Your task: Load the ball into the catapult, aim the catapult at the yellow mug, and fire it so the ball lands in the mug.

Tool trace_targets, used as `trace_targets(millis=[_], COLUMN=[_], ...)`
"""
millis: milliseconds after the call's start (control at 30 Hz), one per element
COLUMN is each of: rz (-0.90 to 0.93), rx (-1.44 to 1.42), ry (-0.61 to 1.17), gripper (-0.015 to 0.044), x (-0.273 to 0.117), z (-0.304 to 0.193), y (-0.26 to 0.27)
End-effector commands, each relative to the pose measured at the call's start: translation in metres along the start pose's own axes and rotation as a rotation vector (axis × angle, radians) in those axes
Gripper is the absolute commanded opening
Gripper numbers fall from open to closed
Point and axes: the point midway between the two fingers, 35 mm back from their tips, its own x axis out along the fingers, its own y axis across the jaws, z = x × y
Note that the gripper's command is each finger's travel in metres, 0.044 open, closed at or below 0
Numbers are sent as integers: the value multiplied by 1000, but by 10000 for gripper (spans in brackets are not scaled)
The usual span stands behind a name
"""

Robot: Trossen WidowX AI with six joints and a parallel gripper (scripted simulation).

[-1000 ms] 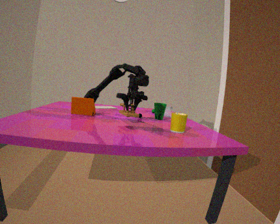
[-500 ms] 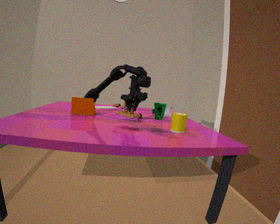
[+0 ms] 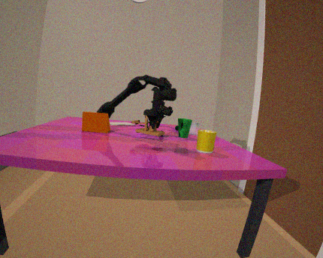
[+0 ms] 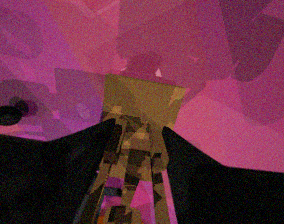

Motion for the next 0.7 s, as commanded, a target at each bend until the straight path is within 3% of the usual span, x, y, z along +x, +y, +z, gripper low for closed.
trace_targets(millis=[0,667], rz=[4,5], rx=[2,2], ry=[-5,-5], gripper=[0,0], x=[3,36], z=[0,0], y=[1,3])
